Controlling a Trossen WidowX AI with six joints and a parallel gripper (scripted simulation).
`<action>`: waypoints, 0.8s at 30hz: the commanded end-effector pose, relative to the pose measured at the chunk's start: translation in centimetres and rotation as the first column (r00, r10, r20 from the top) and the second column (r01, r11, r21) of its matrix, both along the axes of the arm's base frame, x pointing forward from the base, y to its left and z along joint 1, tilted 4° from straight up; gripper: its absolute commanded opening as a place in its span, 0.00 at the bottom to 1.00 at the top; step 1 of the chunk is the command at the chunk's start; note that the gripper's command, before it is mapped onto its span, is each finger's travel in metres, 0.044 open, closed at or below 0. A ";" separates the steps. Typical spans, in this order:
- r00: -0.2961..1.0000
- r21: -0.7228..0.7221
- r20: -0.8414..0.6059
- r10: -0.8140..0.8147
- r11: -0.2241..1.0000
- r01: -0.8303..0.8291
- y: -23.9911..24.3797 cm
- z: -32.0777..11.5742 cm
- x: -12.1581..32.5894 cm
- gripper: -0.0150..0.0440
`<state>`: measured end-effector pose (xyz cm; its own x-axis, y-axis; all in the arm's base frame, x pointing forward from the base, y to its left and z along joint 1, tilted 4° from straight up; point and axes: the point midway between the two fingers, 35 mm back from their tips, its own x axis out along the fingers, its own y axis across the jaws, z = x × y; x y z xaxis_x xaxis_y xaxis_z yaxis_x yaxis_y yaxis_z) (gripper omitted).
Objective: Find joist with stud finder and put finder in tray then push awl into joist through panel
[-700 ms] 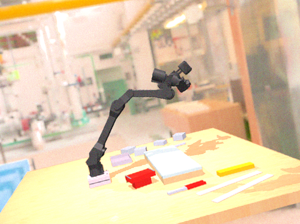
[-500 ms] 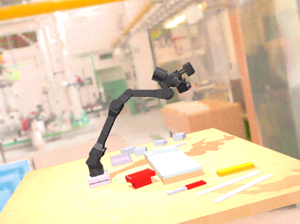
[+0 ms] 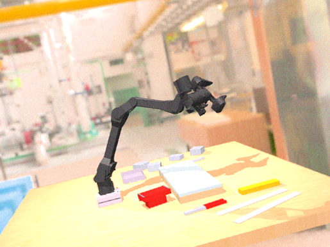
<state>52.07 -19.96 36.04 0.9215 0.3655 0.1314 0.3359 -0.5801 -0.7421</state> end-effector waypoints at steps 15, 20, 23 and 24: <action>0.470 0.422 -0.871 -0.144 0.272 0.865 -10.5 -19.2 -12.1 1.00; 0.250 0.250 -0.968 -0.038 -0.009 0.968 -10.2 -23.5 -18.0 1.00; 0.118 0.109 -0.992 0.044 -0.163 0.981 -9.3 -25.6 -21.9 1.00; 0.075 0.057 -0.994 0.074 -0.210 0.976 -9.0 -26.2 -23.2 1.00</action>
